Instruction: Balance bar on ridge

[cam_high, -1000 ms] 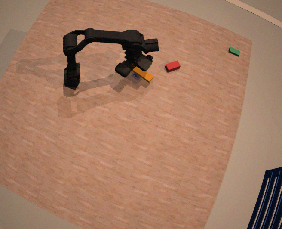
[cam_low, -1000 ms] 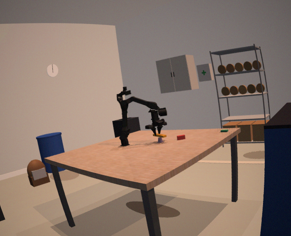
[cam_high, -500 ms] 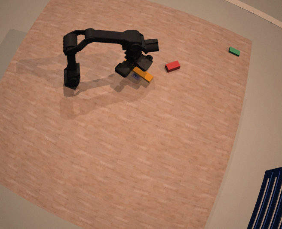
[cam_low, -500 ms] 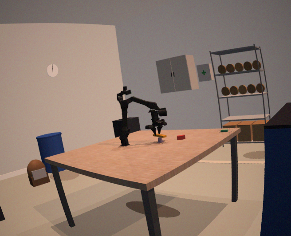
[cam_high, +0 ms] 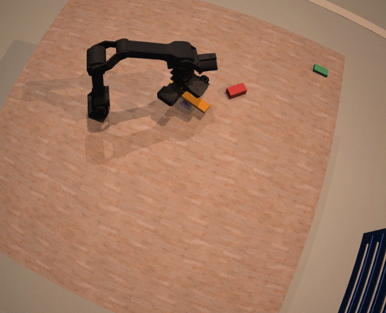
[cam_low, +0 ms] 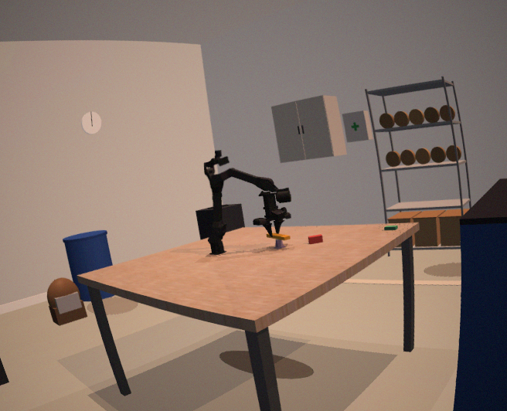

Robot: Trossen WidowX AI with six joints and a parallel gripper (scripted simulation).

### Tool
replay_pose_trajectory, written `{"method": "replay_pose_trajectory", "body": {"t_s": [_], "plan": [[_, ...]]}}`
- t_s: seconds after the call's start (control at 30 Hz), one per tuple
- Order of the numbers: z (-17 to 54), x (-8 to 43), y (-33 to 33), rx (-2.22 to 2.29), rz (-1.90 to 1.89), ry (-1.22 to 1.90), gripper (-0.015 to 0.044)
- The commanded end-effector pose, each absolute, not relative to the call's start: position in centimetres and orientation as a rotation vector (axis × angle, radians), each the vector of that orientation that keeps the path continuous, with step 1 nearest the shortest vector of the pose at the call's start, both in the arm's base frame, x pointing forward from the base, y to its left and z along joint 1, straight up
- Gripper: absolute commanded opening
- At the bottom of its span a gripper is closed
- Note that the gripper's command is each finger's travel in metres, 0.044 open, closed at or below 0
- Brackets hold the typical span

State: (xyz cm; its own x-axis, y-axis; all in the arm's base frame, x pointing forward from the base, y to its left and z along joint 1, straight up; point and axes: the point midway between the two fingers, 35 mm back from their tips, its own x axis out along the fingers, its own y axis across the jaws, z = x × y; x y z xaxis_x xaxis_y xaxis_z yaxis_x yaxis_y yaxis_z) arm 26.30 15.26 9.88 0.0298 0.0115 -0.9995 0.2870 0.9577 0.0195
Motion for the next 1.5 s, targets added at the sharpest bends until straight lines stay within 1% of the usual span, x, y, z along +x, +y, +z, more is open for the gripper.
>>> {"method": "replay_pose_trajectory", "body": {"t_s": [0.0,1.47], "plan": [[9.86,26.29,15.35,0.249,-0.216,1.532,0.0],[9.5,26.31,15.35,0.249,-0.216,1.532,0.0]]}}
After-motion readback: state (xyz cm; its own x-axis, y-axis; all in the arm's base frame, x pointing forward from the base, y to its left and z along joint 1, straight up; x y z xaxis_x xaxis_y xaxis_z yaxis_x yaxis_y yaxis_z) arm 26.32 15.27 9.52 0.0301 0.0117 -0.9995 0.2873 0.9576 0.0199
